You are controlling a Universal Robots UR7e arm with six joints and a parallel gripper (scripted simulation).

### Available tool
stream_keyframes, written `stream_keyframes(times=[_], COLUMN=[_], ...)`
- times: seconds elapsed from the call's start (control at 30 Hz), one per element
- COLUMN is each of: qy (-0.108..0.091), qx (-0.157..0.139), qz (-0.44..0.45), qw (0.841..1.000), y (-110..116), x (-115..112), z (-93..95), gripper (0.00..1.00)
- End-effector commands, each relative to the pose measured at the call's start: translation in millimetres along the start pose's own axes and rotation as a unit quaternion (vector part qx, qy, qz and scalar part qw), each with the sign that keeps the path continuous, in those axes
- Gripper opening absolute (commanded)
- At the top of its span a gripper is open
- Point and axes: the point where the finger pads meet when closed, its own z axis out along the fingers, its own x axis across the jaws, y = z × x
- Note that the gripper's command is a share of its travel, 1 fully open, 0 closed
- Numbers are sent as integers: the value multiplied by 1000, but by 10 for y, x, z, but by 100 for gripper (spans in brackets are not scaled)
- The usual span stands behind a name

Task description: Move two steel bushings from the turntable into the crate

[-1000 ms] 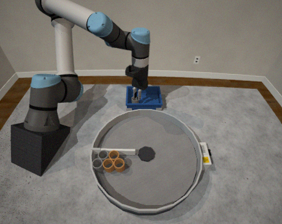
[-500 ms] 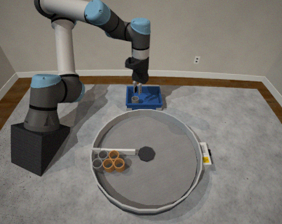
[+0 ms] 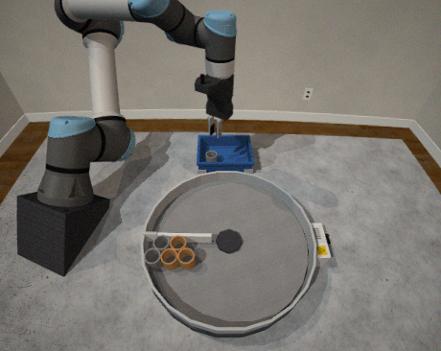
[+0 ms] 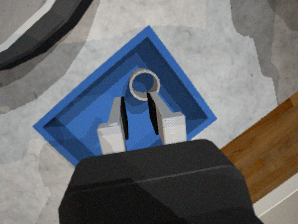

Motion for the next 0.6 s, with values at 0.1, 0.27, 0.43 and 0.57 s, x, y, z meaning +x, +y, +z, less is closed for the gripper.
stream_keyframes(times=[0.1, 0.27, 0.43, 0.57], qy=[3, 3, 2, 2], qx=[-1, -1, -1, -1], qz=[-1, -1, -1, -1], qw=[1000, 1000, 1000, 1000], y=[-9, -9, -6, -6], x=[4, 4, 2, 2], z=[-249, -249, -229, -229], gripper=[47, 47, 47, 47])
